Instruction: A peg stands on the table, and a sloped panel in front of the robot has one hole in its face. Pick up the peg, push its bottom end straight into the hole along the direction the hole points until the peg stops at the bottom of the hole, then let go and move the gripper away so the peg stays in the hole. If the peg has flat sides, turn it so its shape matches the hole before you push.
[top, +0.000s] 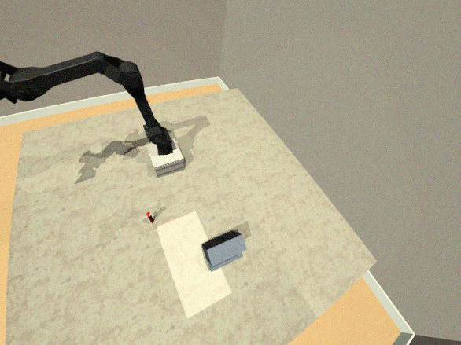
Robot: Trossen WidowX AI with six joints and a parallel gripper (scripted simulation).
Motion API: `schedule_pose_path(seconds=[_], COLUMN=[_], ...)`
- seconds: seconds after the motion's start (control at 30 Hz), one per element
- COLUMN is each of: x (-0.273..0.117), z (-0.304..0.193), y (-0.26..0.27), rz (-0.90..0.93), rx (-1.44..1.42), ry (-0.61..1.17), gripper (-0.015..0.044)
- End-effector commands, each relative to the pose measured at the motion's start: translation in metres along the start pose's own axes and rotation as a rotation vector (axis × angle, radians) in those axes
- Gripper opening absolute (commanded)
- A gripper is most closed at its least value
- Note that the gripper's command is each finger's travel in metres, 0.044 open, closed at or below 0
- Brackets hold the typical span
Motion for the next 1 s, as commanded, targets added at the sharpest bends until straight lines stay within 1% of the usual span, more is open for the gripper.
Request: schedule_pose_path(seconds=[0.0, 0.5, 0.97], x=[0.010, 0.034, 0.033], z=[-0.014, -0.083, -0.154], y=[-0.018, -0.086, -0.147], rz=[-0.058, -0.316, -0.593], rx=[0.073, 0.310, 0.457], ry=[0.010, 0.053, 0.065], gripper=[0.0440, 0.0440, 0.0440])
Point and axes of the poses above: the point midway between the two fingers, 35 mm back from their tips, its own x axis out along the fingers, its own y axis across the jaws, z = x × y, the point moved 5 cm from there along -x, back along the fingers, and after that the axes turned 11 degrees about -x, right-handed, at the moved point
